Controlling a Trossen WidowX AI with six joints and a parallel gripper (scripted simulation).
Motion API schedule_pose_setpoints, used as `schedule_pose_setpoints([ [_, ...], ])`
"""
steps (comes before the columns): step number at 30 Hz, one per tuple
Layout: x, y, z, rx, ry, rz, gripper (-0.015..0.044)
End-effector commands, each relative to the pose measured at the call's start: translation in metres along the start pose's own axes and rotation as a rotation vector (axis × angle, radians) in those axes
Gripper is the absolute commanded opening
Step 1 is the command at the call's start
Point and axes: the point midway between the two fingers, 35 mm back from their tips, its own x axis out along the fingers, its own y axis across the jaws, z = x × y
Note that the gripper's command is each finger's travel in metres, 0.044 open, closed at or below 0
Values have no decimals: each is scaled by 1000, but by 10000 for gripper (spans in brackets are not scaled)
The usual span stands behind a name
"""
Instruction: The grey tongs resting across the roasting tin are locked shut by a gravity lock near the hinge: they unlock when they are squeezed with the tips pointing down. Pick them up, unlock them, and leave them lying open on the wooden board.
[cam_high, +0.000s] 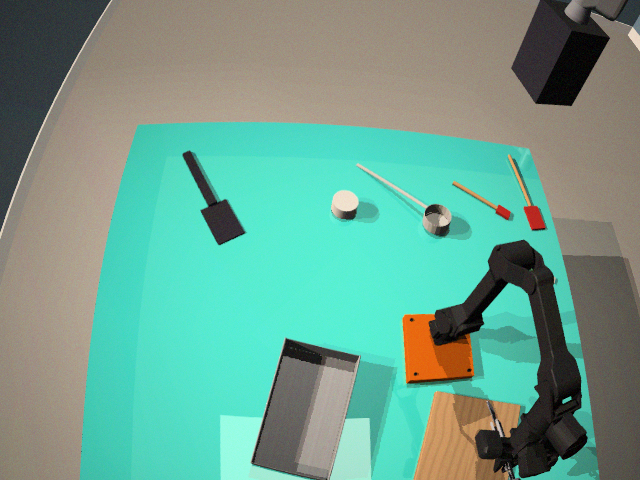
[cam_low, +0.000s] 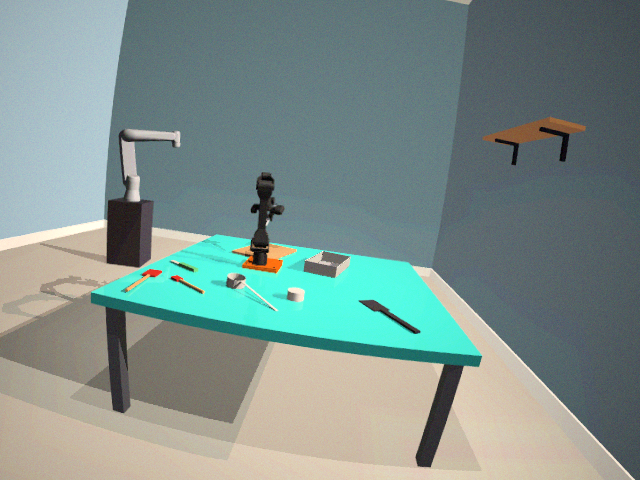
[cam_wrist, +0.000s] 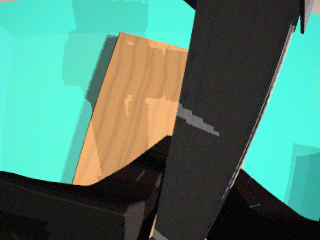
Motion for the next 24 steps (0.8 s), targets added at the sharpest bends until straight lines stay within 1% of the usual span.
schedule_pose_setpoints([
  [1,3,0,0,8,62,10,-150],
  [24,11,-6,-12,71,455,50,-150],
])
